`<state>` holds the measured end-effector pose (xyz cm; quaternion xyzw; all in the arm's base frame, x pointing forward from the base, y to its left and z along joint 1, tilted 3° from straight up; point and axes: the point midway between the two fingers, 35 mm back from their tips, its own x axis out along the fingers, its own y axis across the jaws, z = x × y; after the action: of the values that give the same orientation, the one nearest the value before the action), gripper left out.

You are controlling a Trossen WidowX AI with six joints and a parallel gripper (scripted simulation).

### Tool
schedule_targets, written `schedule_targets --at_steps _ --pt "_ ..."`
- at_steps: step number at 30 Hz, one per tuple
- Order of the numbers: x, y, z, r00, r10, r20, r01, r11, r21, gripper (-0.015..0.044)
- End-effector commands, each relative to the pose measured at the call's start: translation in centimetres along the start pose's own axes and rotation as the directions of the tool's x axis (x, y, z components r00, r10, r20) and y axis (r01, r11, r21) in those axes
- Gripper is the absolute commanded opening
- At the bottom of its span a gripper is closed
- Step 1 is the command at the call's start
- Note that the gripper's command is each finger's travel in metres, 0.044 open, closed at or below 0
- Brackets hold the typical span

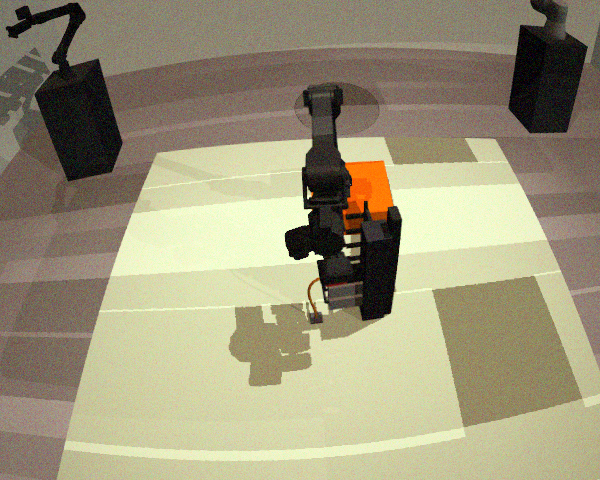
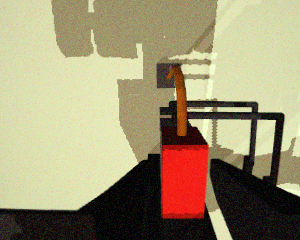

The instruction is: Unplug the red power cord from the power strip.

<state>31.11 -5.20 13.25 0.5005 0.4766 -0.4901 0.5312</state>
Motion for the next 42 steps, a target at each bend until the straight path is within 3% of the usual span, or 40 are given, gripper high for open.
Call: schedule_targets --at_steps 1,5,8,18,42 --pt "0.7 -0.2 0.0 1.0 -0.008 0.003 0.008 1.0 0.004 0.016" --pt "0.8 -0.2 0.0 1.0 -0.008 0.003 0.008 1.0 0.004 0.016" --pt "0.6 -0.1 0.0 1.0 -0.004 -0.001 0.004 1.0 0.0 0.0081" --pt "0.6 -0.1 0.0 1.0 -0.004 -0.001 0.004 1.0 0.0 0.0" --pt "0.5 0.0 3.5 1.0 -0.005 0.004 0.005 1.0 0.002 0.0"
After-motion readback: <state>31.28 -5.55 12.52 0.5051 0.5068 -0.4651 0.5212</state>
